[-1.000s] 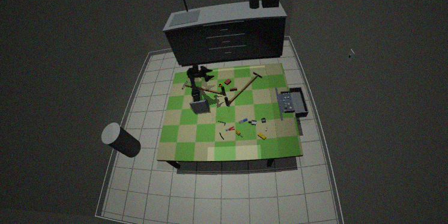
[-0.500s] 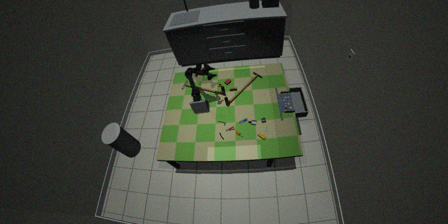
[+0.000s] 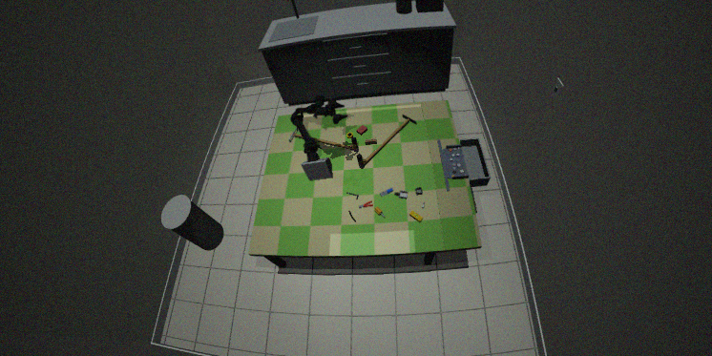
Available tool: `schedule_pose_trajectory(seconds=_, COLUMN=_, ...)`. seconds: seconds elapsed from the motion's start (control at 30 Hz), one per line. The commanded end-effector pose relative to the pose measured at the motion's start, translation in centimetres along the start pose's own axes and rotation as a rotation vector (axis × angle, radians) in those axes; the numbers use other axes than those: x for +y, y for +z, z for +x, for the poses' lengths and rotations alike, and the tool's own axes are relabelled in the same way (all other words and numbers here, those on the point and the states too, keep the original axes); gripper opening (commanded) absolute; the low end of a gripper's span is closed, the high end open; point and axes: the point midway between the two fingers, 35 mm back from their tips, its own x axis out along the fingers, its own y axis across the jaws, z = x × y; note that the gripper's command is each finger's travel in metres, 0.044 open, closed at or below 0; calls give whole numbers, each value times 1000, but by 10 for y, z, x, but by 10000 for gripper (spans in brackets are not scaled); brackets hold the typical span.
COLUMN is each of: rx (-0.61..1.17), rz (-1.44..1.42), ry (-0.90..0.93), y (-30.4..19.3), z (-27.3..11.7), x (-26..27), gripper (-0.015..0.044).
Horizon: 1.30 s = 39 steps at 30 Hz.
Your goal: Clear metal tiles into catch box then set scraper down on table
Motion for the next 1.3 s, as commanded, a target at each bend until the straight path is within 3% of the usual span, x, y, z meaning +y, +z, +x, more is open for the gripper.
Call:
schedule_pose_trajectory(seconds=0.0, rx=3, rz=7, ry=4, y=-1, z=4, x=12, gripper=440)
schedule_pose_trajectory(seconds=1.27, rx=70, rz=204, ry=107, y=-26, z=38, x=120, gripper=440)
